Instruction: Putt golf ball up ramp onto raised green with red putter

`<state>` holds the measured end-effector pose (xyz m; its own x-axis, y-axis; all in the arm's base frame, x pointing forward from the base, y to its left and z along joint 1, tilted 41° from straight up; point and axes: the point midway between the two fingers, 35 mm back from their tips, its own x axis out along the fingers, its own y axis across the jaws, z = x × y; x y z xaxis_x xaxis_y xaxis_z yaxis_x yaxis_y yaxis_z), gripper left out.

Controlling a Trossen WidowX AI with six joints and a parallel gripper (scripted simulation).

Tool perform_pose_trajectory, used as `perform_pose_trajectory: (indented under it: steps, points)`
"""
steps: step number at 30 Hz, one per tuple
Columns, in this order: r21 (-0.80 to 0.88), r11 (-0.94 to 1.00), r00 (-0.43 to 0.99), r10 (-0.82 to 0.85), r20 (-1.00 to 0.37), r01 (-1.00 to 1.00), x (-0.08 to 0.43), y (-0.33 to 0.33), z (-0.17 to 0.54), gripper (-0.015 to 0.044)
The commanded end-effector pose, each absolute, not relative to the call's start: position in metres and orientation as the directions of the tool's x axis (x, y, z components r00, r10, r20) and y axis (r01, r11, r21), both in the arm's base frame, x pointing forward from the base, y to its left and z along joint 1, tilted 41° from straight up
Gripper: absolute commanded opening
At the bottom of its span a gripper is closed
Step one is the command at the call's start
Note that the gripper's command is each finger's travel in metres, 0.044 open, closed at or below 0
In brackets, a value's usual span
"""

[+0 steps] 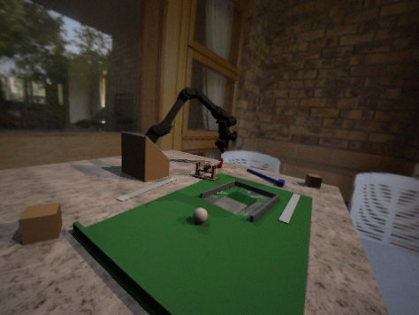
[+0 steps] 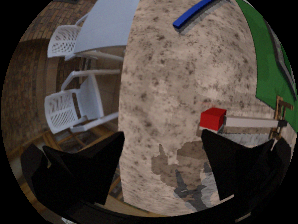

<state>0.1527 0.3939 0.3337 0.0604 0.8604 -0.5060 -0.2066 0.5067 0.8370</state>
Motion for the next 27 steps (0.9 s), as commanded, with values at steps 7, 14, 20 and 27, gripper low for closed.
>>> perform_pose_trajectory:
  steps: [7,14,20,27]
  points:
    - [0.664,0.486,0.047,0.825,-0.563,-0.568,0.183,0.359,0.285,0.0440]
    - [0.413,0.334,0.023,0.800,-0.600,-0.847,0.204,0.317,0.235,0.0440]
    - [0.268,0.215,0.008,0.793,-0.609,-0.939,0.210,0.293,0.210,0.0440]
    - [0.092,0.061,-0.008,0.793,-0.609,-0.994,0.213,0.265,0.183,0.0440]
